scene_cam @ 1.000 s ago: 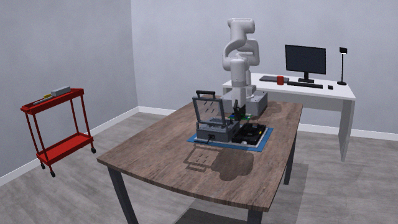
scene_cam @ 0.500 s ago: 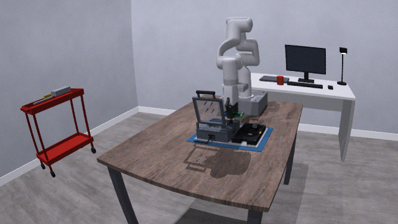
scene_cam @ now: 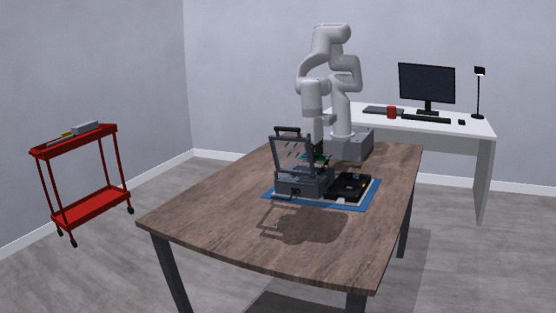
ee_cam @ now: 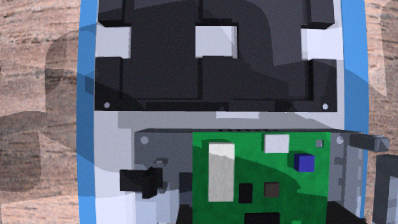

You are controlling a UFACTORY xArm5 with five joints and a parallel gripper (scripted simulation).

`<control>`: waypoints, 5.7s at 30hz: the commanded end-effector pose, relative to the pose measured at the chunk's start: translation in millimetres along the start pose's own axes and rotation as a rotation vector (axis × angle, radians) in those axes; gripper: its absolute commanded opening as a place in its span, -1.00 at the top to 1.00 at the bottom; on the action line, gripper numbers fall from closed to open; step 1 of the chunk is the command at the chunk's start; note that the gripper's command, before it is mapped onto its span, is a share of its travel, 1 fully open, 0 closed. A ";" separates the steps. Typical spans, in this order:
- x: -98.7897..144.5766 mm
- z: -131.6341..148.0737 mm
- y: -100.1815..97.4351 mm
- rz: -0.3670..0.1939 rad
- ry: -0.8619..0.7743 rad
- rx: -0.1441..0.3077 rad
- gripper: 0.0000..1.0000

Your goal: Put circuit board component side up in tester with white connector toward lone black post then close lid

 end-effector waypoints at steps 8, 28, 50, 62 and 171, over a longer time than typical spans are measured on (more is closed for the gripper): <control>24.6 -3.1 -3.6 0.001 -0.001 0.005 -0.58; 38.5 -5.4 -4.7 0.002 -0.001 0.005 -0.58; 38.6 -5.4 -2.8 0.002 -0.001 0.005 -0.58; 38.9 -5.4 9.9 0.002 -0.001 0.005 -0.58; 39.6 -5.2 45.4 0.002 -0.001 0.005 -0.58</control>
Point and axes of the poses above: the point where the finger pads meet when closed, its own y axis out along the fingers, its own z axis across the jaws, x = y × z, the point moved 7 cm from there along -y, back along the fingers, and after that the axes turned 4 degrees about y, right-handed, at the moved point
